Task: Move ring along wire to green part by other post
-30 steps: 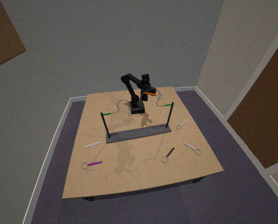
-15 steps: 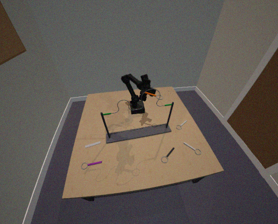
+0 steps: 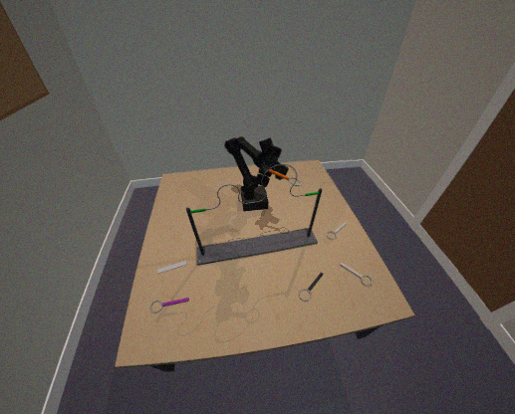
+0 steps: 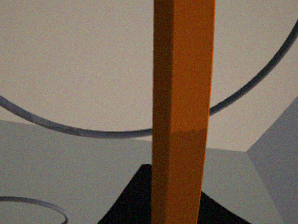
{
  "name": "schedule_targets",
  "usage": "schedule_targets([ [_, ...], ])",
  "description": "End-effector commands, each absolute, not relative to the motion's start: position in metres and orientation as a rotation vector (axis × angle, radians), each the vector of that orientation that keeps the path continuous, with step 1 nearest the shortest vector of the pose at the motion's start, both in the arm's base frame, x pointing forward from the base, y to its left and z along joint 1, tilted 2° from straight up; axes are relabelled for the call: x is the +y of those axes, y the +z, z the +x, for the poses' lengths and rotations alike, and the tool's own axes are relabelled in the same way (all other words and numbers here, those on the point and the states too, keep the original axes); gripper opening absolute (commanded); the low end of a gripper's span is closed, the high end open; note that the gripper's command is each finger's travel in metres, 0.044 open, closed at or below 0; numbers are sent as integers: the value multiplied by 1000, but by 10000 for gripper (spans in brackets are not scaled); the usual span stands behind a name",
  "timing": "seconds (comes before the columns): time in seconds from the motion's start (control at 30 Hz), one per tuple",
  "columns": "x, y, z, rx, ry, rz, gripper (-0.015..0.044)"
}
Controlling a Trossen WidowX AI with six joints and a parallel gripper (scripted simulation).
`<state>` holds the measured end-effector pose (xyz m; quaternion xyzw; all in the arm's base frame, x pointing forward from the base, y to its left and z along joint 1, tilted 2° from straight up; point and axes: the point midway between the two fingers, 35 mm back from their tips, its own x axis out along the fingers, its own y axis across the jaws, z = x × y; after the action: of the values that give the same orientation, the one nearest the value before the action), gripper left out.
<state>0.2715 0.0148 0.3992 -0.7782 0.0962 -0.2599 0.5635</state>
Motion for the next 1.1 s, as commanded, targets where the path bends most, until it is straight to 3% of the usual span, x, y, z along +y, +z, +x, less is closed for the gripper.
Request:
schedule_targets([
  [0.0,16,397,272,219,-615,-1880,-150],
  [1.07,0,359,273,242,-596,-1779,-150],
])
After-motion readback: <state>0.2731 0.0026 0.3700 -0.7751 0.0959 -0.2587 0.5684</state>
